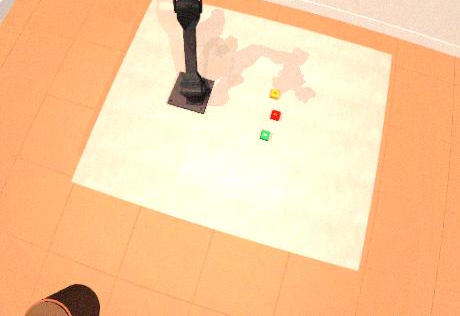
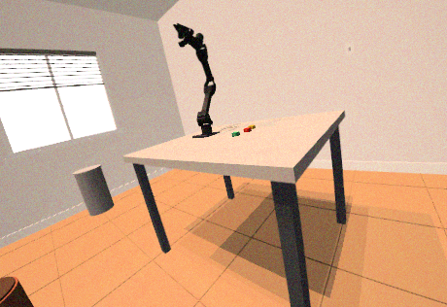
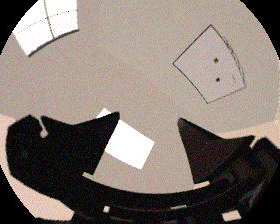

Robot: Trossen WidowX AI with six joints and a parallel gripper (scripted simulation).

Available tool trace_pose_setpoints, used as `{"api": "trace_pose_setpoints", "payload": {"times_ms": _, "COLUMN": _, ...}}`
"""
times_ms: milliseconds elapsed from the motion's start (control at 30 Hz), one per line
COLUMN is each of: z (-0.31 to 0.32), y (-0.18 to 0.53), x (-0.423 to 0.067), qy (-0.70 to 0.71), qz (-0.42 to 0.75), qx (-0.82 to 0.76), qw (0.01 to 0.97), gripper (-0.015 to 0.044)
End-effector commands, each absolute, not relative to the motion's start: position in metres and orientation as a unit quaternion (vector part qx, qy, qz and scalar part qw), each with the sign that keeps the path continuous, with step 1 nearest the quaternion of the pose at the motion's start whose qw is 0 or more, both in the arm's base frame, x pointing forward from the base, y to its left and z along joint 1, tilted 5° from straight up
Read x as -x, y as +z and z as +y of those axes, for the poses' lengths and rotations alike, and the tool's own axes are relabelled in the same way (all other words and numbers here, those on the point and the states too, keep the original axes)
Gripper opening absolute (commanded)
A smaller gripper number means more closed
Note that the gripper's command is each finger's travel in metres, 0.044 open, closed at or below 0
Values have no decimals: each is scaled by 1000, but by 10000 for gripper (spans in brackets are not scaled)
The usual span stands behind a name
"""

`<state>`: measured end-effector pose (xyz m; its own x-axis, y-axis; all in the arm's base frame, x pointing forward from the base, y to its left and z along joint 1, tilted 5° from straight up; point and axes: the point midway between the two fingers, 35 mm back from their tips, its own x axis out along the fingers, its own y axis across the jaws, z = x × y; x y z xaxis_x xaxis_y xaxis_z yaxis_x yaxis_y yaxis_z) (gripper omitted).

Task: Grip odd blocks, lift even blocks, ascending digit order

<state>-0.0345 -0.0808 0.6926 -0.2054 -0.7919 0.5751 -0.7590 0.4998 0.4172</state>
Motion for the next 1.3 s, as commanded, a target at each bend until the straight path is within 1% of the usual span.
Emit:
{"api": "trace_pose_setpoints", "payload": {"times_ms": 0, "z": -85, "y": 691, "x": 33, "qy": -31, "qz": -773, "qx": -502, "qw": 386, "gripper": 400}}
{"api": "trace_pose_setpoints", "payload": {"times_ms": 33, "z": -99, "y": 685, "x": 29, "qy": -61, "qz": -764, "qx": -509, "qw": 392, "gripper": 400}}
{"api": "trace_pose_setpoints", "payload": {"times_ms": 100, "z": -146, "y": 661, "x": 11, "qy": -168, "qz": -717, "qx": -531, "qw": 419, "gripper": 400}}
{"api": "trace_pose_setpoints", "payload": {"times_ms": 200, "z": -183, "y": 636, "x": -10, "qy": -255, "qz": -660, "qx": -547, "qw": 448, "gripper": 400}}
{"api": "trace_pose_setpoints", "payload": {"times_ms": 300, "z": -222, "y": 601, "x": -40, "qy": -351, "qz": -569, "qx": -559, "qw": 490, "gripper": 400}}
{"api": "trace_pose_setpoints", "payload": {"times_ms": 467, "z": -273, "y": 518, "x": -109, "qy": -486, "qz": -337, "qx": -553, "qw": 587, "gripper": 400}}
{"api": "trace_pose_setpoints", "payload": {"times_ms": 633, "z": -285, "y": 436, "x": -172, "qy": -530, "qz": -91, "qx": -508, "qw": 673, "gripper": 400}}
{"api": "trace_pose_setpoints", "payload": {"times_ms": 800, "z": -270, "y": 356, "x": -224, "qy": -498, "qz": 150, "qx": -430, "qw": 738, "gripper": 400}}
{"api": "trace_pose_setpoints", "payload": {"times_ms": 933, "z": -241, "y": 292, "x": -256, "qy": -417, "qz": 338, "qx": -345, "qw": 770, "gripper": 400}}
{"api": "trace_pose_setpoints", "payload": {"times_ms": 1133, "z": -178, "y": 205, "x": -277, "qy": -216, "qz": 575, "qx": -195, "qw": 765, "gripper": 400}}
{"api": "trace_pose_setpoints", "payload": {"times_ms": 1267, "z": -136, "y": 162, "x": -273, "qy": -60, "qz": 677, "qx": -104, "qw": 726, "gripper": 400}}
